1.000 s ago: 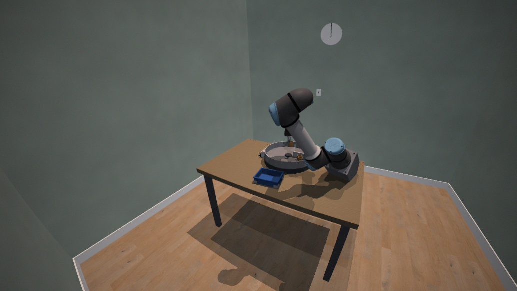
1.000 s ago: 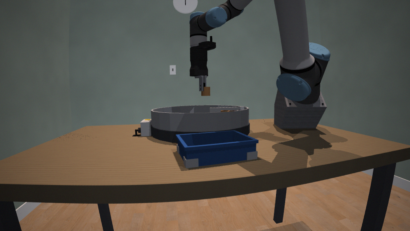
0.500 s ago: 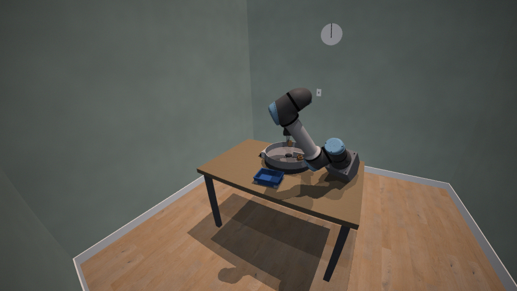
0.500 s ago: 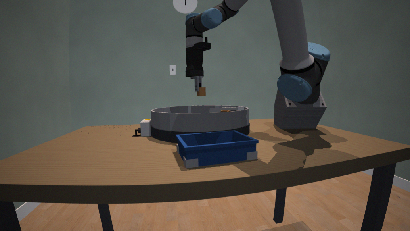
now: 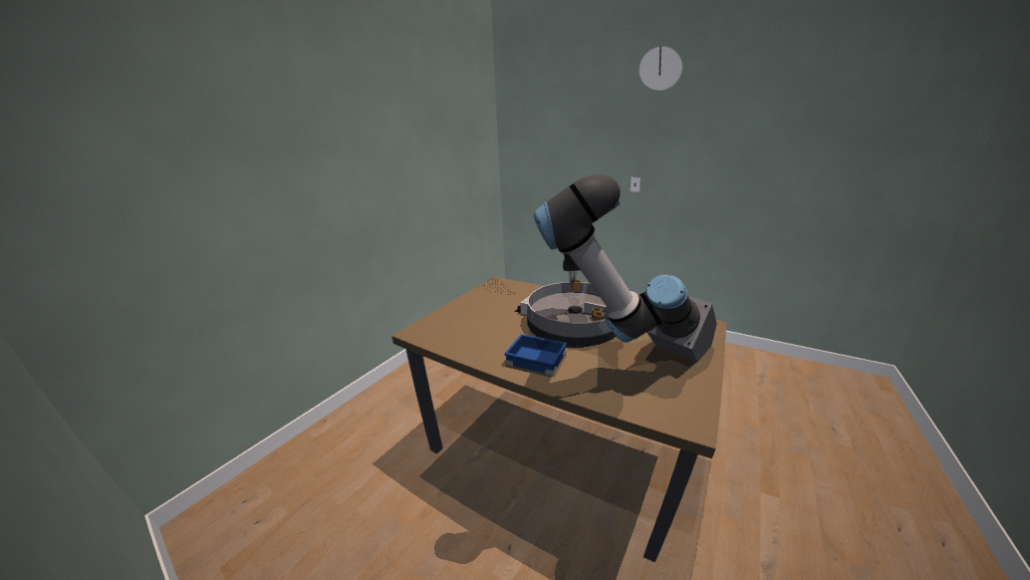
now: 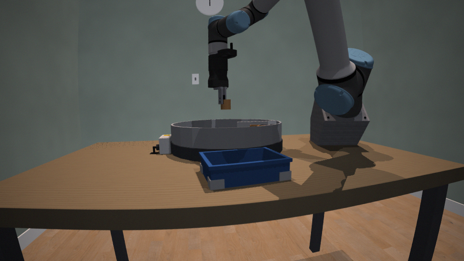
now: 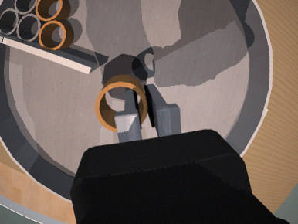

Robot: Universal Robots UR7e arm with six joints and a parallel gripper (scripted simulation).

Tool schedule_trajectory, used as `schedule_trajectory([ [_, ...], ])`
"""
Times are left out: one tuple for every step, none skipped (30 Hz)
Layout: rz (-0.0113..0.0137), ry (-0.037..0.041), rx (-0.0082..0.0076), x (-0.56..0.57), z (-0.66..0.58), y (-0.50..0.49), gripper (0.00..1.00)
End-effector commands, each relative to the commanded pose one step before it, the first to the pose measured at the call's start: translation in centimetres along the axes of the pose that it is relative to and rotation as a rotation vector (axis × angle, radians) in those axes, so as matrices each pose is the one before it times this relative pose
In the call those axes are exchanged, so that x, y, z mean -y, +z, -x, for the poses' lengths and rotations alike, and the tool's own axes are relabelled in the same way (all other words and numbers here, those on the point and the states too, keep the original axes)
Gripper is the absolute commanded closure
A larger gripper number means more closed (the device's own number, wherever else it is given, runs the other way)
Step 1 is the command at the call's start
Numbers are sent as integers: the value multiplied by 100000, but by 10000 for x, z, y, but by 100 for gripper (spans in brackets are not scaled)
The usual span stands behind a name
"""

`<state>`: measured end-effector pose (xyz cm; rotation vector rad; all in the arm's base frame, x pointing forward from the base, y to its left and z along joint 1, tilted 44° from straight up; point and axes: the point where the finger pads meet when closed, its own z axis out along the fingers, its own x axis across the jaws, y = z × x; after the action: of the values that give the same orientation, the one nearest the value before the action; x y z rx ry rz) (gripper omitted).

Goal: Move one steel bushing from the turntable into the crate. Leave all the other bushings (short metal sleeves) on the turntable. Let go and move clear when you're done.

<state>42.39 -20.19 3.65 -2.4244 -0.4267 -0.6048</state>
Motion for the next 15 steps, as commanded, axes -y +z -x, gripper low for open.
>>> schedule_trajectory([
  [-465,176,13,1074,524,21411,100],
  [0,0,0,0,0,0,100],
  [0,0,0,0,0,0,100],
  [0,0,0,0,0,0,100],
  [0,0,0,0,0,0,100],
  [0,0,0,0,0,0,100],
  [0,0,0,0,0,0,100],
  [0,0,0,0,0,0,100],
  [0,0,0,0,0,0,100],
  [0,0,0,0,0,0,100],
  [0,0,0,0,0,0,100],
  [0,0,0,0,0,0,100],
  [162,-65,17,-185,222,1917,100],
  [-7,-3,2,-33,-53,4622,100],
  [-7,-3,2,-33,-53,4622,100],
])
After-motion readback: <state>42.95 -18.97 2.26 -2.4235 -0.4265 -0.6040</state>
